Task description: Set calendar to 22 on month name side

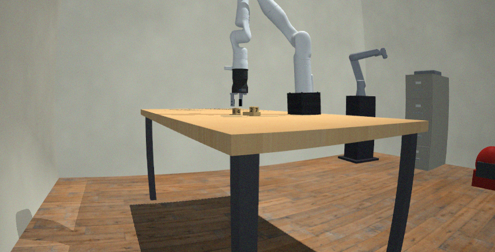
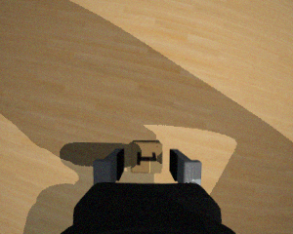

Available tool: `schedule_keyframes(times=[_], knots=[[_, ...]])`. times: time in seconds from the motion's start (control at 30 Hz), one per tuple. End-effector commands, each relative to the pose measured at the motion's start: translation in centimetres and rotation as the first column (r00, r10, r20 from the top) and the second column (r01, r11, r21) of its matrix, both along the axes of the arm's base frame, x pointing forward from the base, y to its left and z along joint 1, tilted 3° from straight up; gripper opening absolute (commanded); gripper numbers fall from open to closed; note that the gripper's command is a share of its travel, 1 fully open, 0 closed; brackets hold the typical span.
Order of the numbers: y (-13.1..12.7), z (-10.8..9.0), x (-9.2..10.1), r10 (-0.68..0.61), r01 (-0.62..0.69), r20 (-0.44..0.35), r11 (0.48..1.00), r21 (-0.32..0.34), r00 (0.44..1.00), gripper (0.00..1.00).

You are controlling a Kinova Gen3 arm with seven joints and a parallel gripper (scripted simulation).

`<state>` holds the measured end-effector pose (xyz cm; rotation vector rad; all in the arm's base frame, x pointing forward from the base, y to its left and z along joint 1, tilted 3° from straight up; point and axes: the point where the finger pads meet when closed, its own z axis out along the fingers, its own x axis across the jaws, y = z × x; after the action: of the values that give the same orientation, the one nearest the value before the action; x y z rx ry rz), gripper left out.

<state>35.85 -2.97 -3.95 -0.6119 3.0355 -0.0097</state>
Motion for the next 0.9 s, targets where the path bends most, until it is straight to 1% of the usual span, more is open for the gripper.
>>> schedule_keyframes(times=[0.0, 0.33, 0.37, 0.4, 0.67, 0.87], knots=[[0.0, -0.1, -0.2, -0.009, 0.009, -0.002, 1.0, 0.002, 1.0, 0.9], [0.4, -0.8, 0.1, -0.007, 0.006, 0.006, 1.0, 0.012, 1.0, 0.9], [0.1, -0.9, -0.1, -0.009, 0.009, -0.002, 1.0, 0.002, 1.0, 0.9], [0.5, -1.1, 0.1, -0.005, 0.005, 0.006, 1.0, 0.012, 1.0, 0.9], [0.3, -2.5, 0.3, -0.008, 0.008, 0.007, 1.0, 0.008, 1.0, 0.9], [0.5, -3.0, 0.4, -0.006, 0.006, 0.008, 1.0, 0.011, 1.0, 0.9]])
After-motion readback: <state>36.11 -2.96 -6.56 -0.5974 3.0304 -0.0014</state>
